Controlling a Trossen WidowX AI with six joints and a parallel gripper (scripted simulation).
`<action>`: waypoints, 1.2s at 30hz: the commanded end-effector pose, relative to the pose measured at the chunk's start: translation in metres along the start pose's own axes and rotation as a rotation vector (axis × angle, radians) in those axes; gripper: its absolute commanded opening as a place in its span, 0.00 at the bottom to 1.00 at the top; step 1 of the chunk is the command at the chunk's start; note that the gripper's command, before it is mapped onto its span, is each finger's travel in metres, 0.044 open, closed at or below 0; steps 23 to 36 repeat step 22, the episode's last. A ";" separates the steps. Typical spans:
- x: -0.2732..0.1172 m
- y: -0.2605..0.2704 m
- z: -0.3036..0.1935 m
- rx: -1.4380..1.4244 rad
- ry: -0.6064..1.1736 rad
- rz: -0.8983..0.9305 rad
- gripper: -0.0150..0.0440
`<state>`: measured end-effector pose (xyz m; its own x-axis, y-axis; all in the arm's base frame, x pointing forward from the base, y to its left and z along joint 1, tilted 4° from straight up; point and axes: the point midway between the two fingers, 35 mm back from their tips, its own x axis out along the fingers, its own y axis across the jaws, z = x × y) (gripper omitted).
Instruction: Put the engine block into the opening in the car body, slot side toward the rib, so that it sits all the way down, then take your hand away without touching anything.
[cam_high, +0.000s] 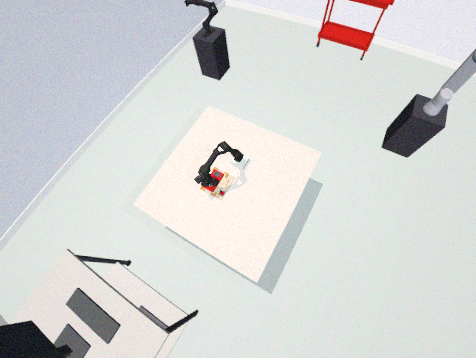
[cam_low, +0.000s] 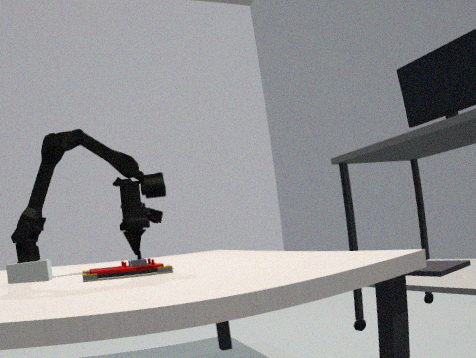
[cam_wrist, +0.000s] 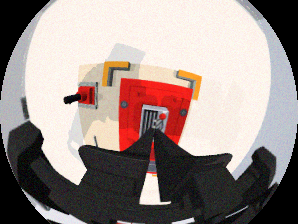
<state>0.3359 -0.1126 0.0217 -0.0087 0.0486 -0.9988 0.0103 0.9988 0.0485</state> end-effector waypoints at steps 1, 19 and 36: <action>0.001 0.000 -0.002 0.001 0.007 -0.004 0.25; 0.001 0.000 -0.002 0.001 0.007 -0.004 0.52; 0.001 0.000 -0.002 0.001 0.007 -0.004 0.65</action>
